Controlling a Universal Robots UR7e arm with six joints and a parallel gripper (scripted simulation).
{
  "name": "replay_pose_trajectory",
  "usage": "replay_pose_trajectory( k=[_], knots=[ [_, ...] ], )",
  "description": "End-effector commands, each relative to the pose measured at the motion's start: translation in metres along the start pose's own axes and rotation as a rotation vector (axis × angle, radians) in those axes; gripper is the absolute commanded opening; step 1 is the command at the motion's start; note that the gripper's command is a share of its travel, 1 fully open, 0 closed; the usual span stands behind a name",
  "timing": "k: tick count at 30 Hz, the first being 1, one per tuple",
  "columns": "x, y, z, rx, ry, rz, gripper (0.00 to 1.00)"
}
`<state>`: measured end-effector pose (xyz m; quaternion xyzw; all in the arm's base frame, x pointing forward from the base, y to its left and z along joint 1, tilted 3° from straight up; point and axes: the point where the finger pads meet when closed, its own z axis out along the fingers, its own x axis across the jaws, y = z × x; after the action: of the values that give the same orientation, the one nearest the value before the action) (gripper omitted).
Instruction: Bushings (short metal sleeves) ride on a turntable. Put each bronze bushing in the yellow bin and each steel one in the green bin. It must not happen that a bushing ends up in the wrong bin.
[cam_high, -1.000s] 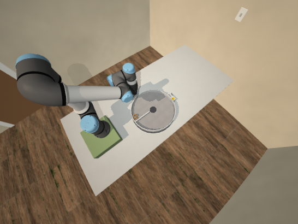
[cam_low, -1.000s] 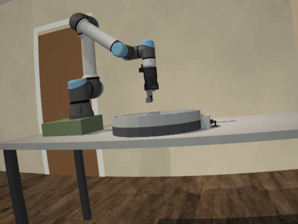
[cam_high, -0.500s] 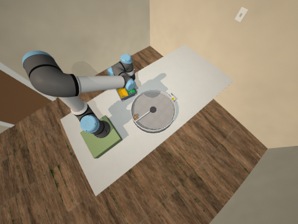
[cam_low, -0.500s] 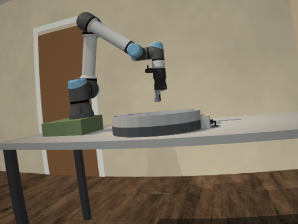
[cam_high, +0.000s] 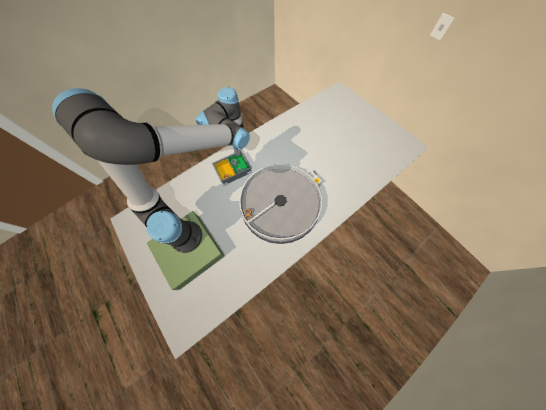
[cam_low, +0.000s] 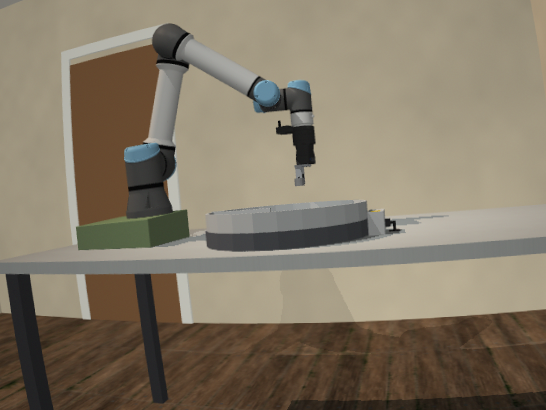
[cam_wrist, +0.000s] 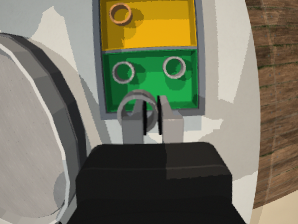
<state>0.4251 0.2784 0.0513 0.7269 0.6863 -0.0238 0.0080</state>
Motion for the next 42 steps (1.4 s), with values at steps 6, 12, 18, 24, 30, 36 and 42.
replay_pose_trajectory(
  k=[6, 12, 18, 24, 30, 36, 42],
  knots=[
    [0.001, 0.001, -0.001, -0.001, 0.001, -0.004, 0.0],
    [0.001, 0.001, -0.001, -0.001, 0.001, -0.005, 0.0],
    [0.001, 0.001, 0.026, -0.001, 0.001, -0.004, 0.0],
    [0.001, 0.001, 0.043, -0.001, 0.001, -0.004, 0.0],
    [0.001, 0.001, 0.054, -0.001, 0.001, -0.004, 0.0],
    [0.001, 0.001, 0.081, -0.001, 0.001, -0.005, 0.0],
    [0.001, 0.001, 0.081, -0.001, 0.001, -0.005, 0.0]
  ],
)
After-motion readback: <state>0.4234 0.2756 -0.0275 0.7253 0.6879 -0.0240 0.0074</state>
